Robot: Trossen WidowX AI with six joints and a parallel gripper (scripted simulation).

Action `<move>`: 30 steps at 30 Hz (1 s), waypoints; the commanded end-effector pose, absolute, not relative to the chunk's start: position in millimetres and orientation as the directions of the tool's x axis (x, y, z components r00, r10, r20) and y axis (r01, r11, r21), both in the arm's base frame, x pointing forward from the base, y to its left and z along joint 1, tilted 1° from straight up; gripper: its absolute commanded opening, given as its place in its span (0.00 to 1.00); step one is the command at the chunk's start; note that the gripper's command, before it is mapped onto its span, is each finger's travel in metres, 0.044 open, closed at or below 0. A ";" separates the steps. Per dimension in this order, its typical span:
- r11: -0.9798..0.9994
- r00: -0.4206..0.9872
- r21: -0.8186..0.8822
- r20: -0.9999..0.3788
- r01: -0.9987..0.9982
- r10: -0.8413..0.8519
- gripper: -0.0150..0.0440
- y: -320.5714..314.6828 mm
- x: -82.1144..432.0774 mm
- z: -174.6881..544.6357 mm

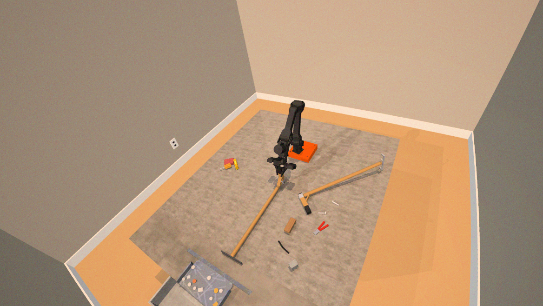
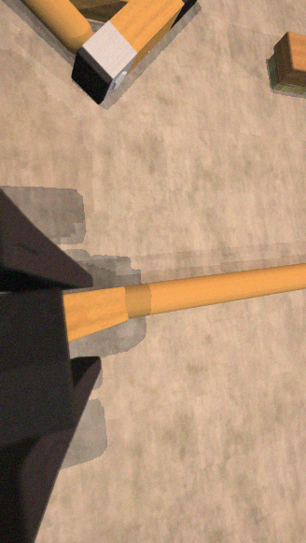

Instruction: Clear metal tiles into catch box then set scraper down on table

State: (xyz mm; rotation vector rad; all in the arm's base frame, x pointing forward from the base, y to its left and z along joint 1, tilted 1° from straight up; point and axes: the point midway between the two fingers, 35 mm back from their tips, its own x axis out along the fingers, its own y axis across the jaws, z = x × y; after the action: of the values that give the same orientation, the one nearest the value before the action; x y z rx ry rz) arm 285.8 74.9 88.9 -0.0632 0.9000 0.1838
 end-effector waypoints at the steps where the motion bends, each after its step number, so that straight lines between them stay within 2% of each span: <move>1: 0.984 0.609 0.019 -0.783 -0.179 0.126 0.25 66.6 286.7 88.4; 30: 0.983 0.622 0.016 -0.773 -0.186 0.130 0.25 27.4 288.0 89.3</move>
State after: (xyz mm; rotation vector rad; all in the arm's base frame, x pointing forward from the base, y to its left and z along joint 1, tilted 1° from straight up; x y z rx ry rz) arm 287.7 33.2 88.6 -0.0683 0.8890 0.1843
